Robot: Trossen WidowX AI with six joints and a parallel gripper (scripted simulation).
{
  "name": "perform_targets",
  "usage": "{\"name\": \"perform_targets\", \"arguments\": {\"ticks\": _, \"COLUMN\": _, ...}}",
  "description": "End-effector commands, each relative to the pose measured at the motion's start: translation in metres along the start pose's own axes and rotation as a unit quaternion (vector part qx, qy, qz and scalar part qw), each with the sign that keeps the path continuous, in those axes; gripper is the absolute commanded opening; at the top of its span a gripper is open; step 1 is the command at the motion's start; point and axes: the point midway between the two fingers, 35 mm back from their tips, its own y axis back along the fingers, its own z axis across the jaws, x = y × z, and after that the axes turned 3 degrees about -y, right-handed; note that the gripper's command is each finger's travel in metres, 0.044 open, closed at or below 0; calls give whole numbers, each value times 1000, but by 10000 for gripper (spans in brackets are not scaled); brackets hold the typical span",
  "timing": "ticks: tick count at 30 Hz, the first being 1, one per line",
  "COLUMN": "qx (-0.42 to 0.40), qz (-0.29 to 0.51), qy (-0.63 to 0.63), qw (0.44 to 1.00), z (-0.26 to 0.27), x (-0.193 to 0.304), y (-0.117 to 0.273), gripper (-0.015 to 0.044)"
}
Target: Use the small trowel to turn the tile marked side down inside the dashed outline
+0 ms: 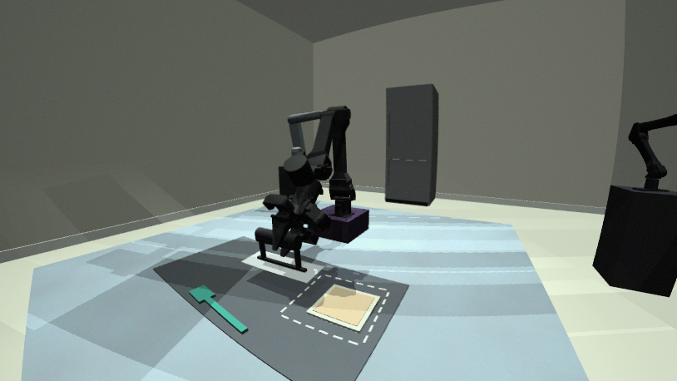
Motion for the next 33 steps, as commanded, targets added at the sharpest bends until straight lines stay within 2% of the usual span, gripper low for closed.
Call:
{"name": "perform_targets", "arguments": {"ticks": 1, "qx": 17, "qz": -4, "qy": 1, "qw": 1000, "z": -20, "x": 12, "y": 9, "gripper": 0}}
{"name": "perform_targets", "arguments": {"ticks": 13, "qx": 21, "qz": -5, "qy": 4, "qw": 1000, "z": -40, "x": 50, "y": 31, "gripper": 0}}
{"name": "perform_targets", "arguments": {"ticks": 33, "qx": 21, "qz": -5, "qy": 4, "qw": 1000, "z": -40, "x": 51, "y": 31, "gripper": 0}}
